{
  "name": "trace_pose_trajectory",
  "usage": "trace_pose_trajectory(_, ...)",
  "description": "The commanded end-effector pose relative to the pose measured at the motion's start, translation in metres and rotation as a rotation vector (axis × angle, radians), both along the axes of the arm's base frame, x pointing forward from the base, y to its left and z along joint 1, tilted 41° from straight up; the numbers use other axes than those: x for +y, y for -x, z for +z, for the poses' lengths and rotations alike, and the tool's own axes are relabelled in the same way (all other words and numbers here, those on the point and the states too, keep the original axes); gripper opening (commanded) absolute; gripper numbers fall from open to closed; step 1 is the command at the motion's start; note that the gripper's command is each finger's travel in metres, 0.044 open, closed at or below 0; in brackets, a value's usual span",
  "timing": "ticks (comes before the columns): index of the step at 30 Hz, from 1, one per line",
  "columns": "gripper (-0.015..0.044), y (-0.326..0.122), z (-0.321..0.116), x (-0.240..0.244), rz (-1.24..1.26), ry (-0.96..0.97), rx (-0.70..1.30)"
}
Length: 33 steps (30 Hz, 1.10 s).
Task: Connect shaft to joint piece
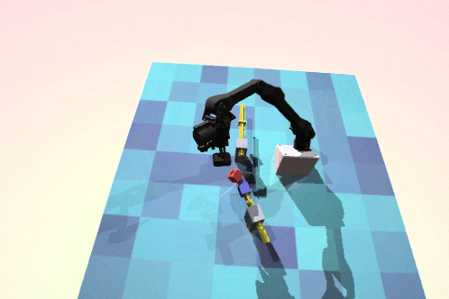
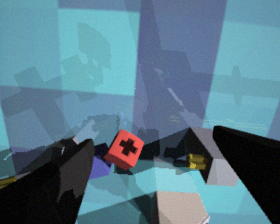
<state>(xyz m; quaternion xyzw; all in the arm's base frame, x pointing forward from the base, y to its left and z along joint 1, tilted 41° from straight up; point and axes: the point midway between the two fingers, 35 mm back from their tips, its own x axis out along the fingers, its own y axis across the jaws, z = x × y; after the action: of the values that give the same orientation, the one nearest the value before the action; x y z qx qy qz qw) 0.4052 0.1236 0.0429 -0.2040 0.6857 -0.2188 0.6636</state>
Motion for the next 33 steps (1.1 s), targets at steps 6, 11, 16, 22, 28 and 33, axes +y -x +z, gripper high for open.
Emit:
trace_pose_trajectory(6, 0.044, 0.0033, 0.002, -0.0047, 0.033, 0.026, 0.032)
trace_pose_trajectory(11, 0.044, 0.0034, 0.0008, -0.005, 0.158, 0.032, 0.115)
trace_pose_trajectory(16, 0.044, 0.0035, -0.0003, -0.0053, 0.286, 0.039, 0.202)
trace_pose_trajectory(22, 0.044, 0.0037, -0.0017, -0.0056, 0.438, 0.048, 0.309)
trace_pose_trajectory(28, 0.044, 0.0039, -0.003, -0.0059, 0.588, 0.058, 0.418)
trace_pose_trajectory(33, 0.044, 0.004, -0.0041, -0.0062, 0.712, 0.067, 0.511)
